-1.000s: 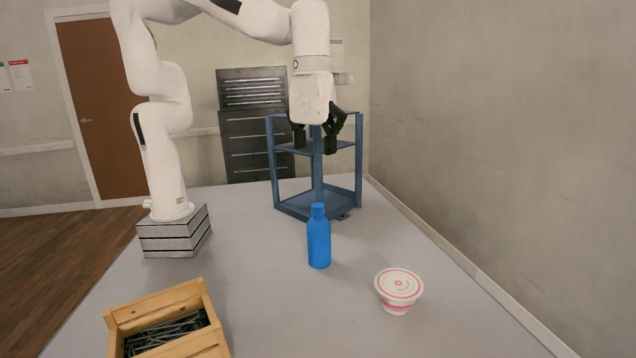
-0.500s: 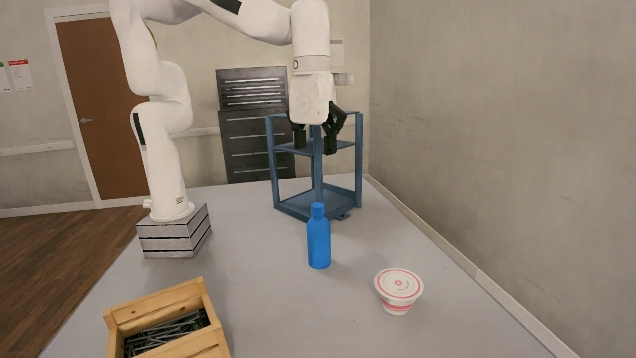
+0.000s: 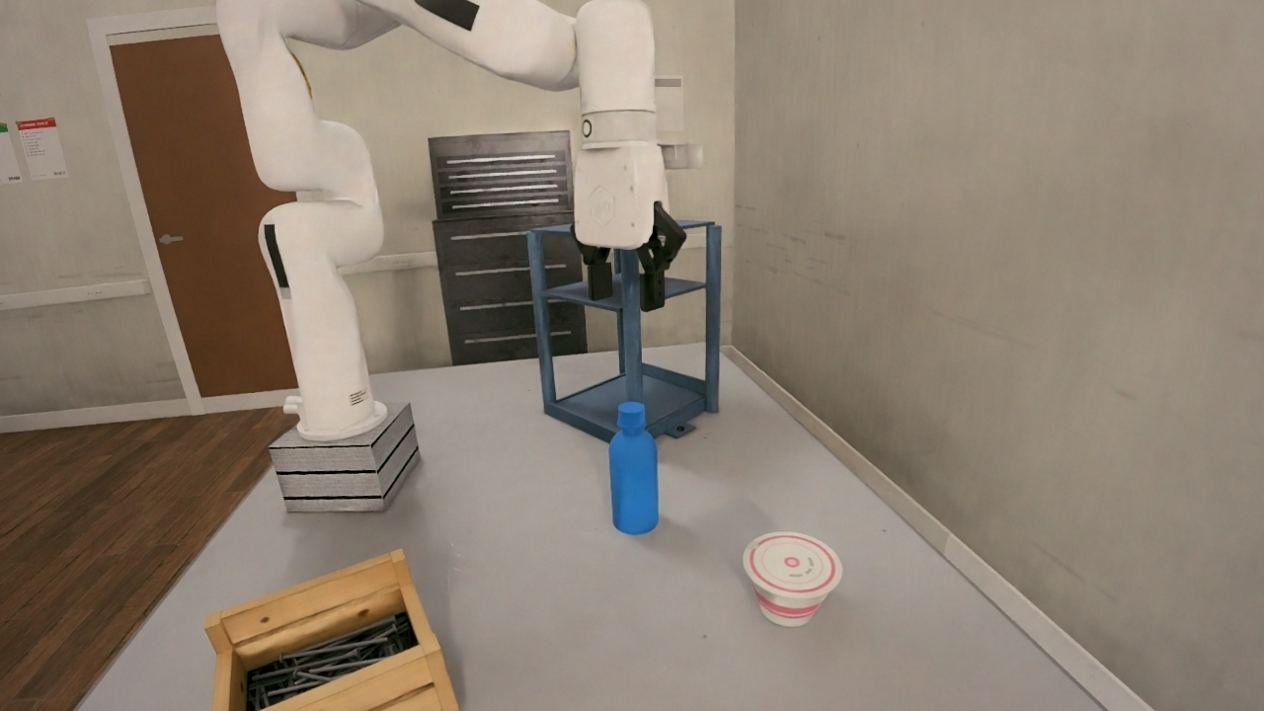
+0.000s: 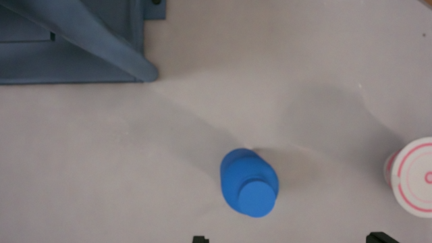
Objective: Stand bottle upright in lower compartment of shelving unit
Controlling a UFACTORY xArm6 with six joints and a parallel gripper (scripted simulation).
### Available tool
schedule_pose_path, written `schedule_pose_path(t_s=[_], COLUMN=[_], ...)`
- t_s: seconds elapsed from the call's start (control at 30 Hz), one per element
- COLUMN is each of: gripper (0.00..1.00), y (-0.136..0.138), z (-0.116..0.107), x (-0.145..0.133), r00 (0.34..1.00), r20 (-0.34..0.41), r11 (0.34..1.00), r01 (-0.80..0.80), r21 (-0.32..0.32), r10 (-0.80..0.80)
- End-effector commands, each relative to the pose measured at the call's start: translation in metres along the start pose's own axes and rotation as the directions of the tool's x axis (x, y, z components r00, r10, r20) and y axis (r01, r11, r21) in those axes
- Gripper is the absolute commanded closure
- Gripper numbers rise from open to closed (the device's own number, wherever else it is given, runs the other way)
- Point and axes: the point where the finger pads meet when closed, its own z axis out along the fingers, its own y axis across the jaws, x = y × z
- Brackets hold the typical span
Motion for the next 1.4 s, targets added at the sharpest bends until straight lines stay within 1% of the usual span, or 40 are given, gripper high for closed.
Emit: schedule_pose_path(t_s=[0.0, 0.23, 0.6, 0.67, 0.9, 1.17, 1.23, 1.37], gripper=[0.17, 0.17, 0.17, 0.17, 0.17, 0.17, 0.17, 0.17], y=[0.0009, 0.0006, 0.0007, 0.0007, 0.0004, 0.0007, 0.0007, 0.0004], z=[-0.0016, -0.0011, -0.0002, -0.0002, 0.0010, 0.0022, 0.0022, 0.0032], x=[0.0007, 0.0008, 0.0010, 0.0010, 0.0012, 0.0012, 0.0012, 0.0013], r00=[1.000, 1.000, 0.993, 0.993, 0.982, 0.955, 0.955, 0.935], r20=[-0.010, -0.030, -0.114, -0.114, -0.190, -0.296, -0.296, -0.353], r11=[1.000, 1.000, 1.000, 1.000, 1.000, 0.999, 0.999, 0.999], r01=[0.001, 0.003, 0.011, 0.011, 0.019, 0.030, 0.030, 0.038], r21=[-0.003, 0.001, 0.007, 0.007, 0.014, 0.019, 0.019, 0.024], r10=[-0.001, -0.003, -0.010, -0.010, -0.016, -0.023, -0.023, -0.027])
